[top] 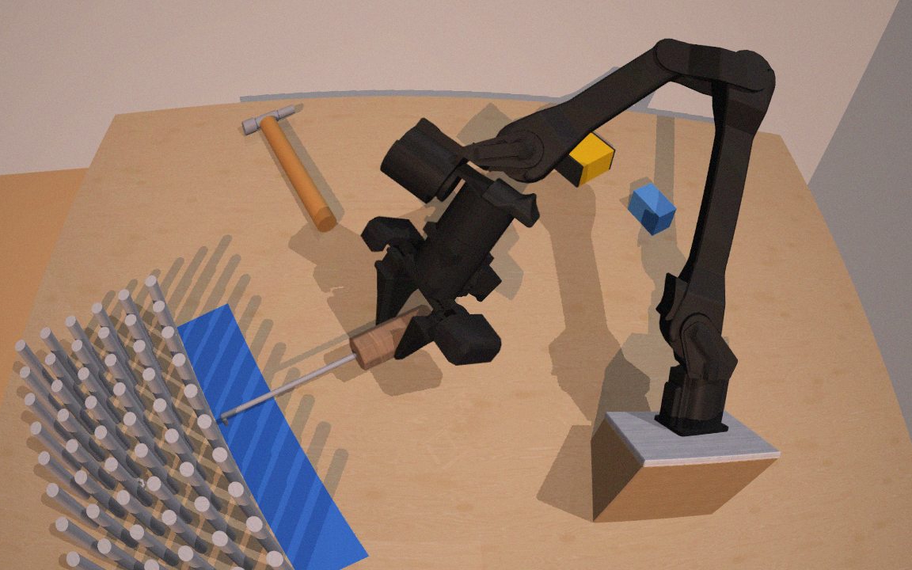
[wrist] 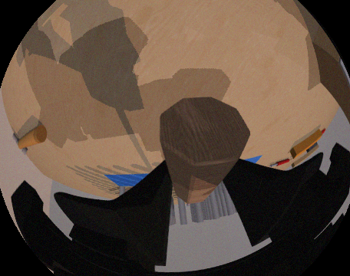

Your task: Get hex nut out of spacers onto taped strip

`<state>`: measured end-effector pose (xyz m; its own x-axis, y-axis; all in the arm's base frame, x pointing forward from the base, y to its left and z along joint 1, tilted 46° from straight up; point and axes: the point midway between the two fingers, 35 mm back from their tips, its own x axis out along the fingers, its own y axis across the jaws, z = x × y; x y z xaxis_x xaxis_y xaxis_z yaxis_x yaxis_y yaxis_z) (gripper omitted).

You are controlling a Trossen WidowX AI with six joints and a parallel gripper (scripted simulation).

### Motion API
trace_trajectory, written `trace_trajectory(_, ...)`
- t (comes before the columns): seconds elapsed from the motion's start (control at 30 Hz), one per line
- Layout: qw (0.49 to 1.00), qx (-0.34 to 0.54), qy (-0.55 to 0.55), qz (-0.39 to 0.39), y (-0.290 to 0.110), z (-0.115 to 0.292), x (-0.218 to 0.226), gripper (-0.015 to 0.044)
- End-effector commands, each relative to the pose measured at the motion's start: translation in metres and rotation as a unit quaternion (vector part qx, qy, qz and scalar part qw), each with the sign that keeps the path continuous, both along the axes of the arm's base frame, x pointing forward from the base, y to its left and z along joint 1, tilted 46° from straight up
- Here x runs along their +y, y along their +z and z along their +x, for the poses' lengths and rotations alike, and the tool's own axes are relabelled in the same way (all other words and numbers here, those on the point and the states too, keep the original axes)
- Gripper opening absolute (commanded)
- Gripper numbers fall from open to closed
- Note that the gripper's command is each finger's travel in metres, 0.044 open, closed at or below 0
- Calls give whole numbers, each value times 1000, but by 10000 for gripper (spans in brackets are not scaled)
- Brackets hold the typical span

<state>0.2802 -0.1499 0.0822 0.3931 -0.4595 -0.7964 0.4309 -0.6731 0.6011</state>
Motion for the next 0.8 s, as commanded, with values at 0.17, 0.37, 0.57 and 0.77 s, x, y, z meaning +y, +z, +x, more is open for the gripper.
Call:
trace_trajectory(0.17,1000,-2,9,-2,-17,-9,-15,0)
trace_trajectory(0.37,1000,-2,9,-2,-18,-6,-14,0)
trace_trajectory(0.57,1000,-2,8,-2,-19,-3,-13,0)
trace_trajectory(0.77,1000,-3,8,-2,-21,0,-13,0)
